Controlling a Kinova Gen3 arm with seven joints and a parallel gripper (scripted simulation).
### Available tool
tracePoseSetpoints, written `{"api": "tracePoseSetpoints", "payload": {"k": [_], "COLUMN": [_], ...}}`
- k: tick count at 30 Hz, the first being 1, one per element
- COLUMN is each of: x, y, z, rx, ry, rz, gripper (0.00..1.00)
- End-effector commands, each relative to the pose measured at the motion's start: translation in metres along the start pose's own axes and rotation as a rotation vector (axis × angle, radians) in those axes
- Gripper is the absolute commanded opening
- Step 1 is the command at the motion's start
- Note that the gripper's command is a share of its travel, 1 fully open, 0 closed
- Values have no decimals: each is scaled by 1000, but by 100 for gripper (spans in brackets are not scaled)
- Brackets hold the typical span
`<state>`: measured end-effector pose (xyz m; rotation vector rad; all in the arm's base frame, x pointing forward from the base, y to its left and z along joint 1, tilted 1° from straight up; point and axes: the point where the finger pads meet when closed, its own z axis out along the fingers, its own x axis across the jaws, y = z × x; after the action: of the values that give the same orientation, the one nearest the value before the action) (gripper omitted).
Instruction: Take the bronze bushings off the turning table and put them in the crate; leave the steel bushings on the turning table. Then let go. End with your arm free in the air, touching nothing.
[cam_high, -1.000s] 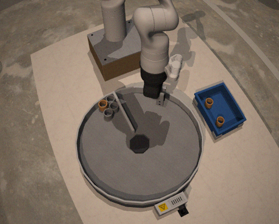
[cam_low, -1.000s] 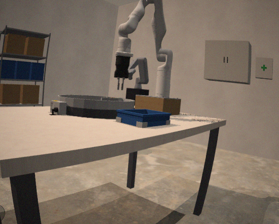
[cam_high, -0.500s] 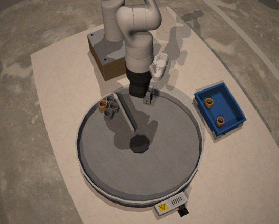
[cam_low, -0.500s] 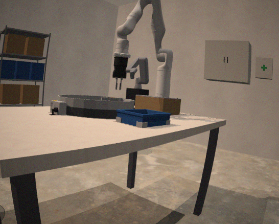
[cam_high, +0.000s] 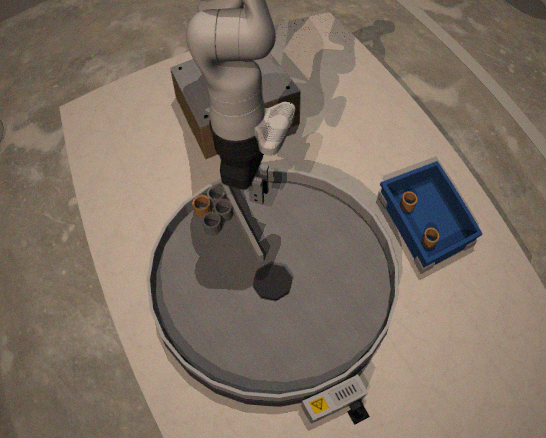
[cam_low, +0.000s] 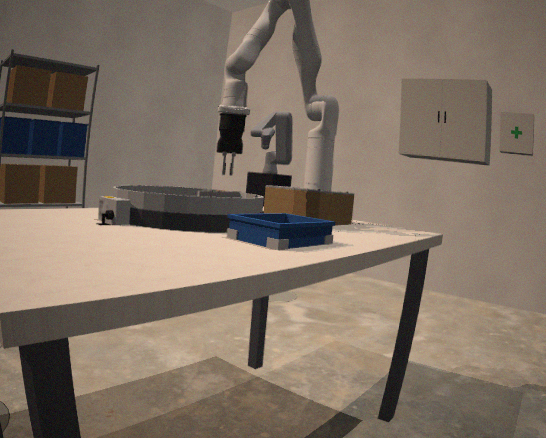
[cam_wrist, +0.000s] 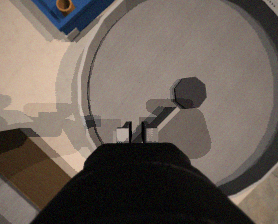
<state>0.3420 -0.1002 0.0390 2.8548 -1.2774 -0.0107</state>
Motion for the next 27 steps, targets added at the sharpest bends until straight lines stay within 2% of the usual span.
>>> {"api": "tracePoseSetpoints", "payload": {"k": [1,5,17,22,27], "x": [3,13,13,25,25], "y": [10,52,52,103,103], "z": [0,1,1,2,2], "rx": [1,1,1,1,1], "ry": [1,1,1,1,1], "rz": [0,0,0,-1,-1], "gripper": [40,40,40,40,40]}}
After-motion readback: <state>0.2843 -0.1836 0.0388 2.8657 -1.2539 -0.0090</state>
